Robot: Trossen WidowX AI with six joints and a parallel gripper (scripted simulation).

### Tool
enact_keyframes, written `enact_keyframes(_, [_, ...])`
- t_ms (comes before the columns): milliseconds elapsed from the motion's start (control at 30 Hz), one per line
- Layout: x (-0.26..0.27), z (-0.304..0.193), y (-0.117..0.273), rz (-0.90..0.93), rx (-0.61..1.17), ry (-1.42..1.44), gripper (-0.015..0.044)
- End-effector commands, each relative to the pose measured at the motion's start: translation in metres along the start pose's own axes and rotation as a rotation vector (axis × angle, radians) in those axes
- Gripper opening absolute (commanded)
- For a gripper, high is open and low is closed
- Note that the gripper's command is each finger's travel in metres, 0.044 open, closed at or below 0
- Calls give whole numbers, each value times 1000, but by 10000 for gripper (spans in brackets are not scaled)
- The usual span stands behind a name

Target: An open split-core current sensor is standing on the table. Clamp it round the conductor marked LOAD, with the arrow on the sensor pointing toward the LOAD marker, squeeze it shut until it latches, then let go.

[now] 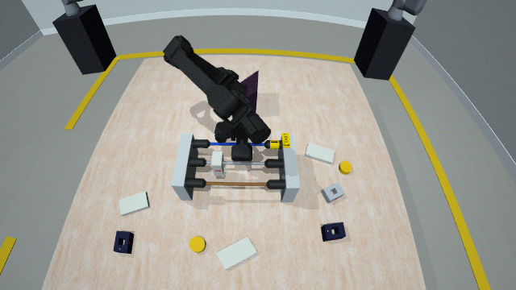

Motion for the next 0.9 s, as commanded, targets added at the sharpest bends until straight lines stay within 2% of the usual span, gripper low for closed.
enact_keyframes(0, [0, 0, 0, -1, 0, -1, 256])
enact_keyframes(800, [0, 0, 0, 0, 0, 0, 103])
enact_keyframes(867, [0, 0, 1, 1, 0, 0, 50])
Point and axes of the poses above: the point midway between the two fingers, 35 mm back from their tips, its own y axis back along the fingers, its own x axis across the jaws, z = x × y, the point moved 7 cm from there along y, back along the fingers, and after that the axes turned 6 degrees about y, right-handed, at the moved point
